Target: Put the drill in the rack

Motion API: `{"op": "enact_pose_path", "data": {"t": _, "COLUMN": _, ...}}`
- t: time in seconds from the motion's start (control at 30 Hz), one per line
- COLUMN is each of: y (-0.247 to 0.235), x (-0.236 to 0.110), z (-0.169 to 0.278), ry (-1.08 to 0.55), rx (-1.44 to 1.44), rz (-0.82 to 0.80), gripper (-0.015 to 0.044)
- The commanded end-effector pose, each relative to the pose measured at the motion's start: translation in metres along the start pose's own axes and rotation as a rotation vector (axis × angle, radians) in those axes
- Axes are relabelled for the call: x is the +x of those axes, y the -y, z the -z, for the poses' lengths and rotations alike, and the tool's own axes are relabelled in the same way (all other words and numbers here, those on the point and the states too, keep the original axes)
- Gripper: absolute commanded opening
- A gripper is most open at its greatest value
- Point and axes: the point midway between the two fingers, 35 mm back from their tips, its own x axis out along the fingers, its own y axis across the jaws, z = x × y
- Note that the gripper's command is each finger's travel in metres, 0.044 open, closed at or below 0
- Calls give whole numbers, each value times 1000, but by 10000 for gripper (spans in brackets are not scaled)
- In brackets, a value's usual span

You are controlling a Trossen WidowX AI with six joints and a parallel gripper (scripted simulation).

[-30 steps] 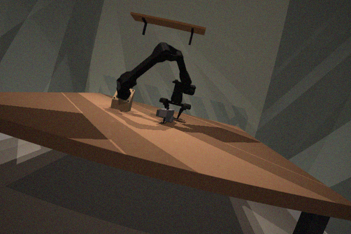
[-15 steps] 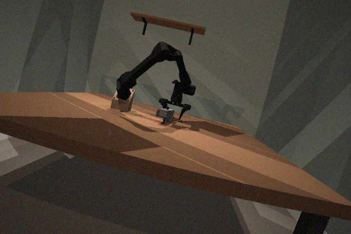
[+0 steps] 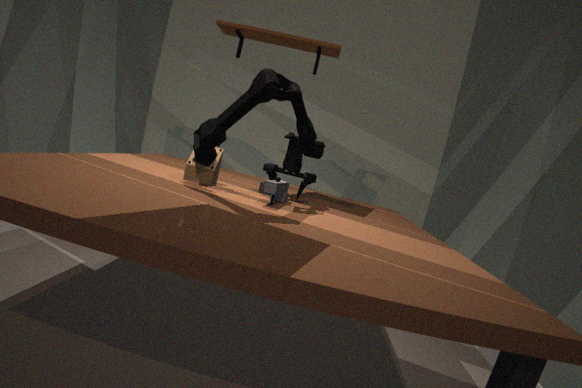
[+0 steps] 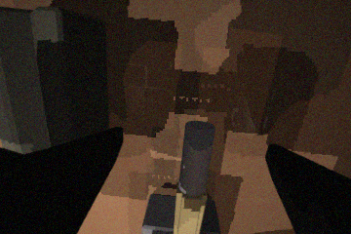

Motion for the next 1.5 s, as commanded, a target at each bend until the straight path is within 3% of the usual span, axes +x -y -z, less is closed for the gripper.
{"op": "enact_pose_path", "data": {"t": 0.0, "y": -2, "x": 1, "z": 3, "ry": -5, "rx": -7, "rz": -1, "gripper": 440}}
{"op": "enact_pose_path", "data": {"t": 0.5, "y": 0, "x": 0, "z": 0, "ry": 0, "rx": 0, "rz": 0, "gripper": 46}}
{"op": "enact_pose_path", "data": {"t": 0.73, "y": 0, "x": 0, "z": 0, "ry": 0, "rx": 0, "rz": 0, "gripper": 0}}
{"op": "enact_pose_path", "data": {"t": 1.47, "y": -2, "x": -3, "z": -2, "ry": -4, "rx": -7, "rz": -1, "gripper": 0}}
